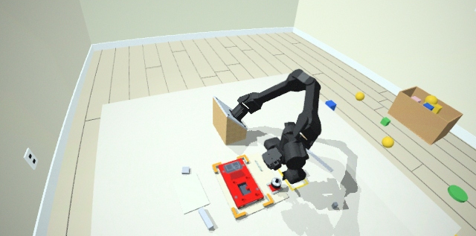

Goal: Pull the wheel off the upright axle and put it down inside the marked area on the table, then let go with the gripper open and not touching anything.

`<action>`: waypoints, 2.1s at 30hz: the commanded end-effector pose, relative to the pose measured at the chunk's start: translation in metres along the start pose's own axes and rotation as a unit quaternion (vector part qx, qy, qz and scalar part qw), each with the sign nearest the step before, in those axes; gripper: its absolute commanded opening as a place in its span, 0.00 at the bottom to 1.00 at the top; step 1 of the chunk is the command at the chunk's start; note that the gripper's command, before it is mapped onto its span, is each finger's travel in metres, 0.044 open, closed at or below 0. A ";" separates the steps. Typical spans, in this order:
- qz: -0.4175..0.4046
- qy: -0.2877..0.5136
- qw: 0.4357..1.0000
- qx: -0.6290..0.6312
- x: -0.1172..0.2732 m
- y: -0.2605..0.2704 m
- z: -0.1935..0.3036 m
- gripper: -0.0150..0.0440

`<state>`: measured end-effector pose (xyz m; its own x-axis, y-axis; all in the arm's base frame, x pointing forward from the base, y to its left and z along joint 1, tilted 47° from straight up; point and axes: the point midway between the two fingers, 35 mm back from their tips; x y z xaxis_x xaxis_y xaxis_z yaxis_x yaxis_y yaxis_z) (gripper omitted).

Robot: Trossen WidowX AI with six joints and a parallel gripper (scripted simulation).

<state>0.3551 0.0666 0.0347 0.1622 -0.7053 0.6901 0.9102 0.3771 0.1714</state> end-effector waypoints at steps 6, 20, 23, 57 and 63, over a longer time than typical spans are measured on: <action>0.002 0.004 1.000 -0.001 -0.058 0.001 0.003 0.76; 0.008 0.005 1.000 0.000 -0.066 0.000 0.005 0.59; 0.008 0.005 1.000 0.000 -0.066 0.000 0.005 0.56; 0.006 0.005 1.000 0.000 -0.056 0.000 0.004 0.25; 0.006 0.005 1.000 0.000 -0.054 0.000 0.004 0.25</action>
<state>0.3442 0.1130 -0.0038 0.1838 -0.7062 0.6837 0.9049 0.3933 0.1630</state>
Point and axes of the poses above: the point midway between the two fingers, 35 mm back from their tips, its own x axis back along the fingers, its own y axis across the jaws, z = x × y, and after that the axes turned 15 degrees about x, right-handed
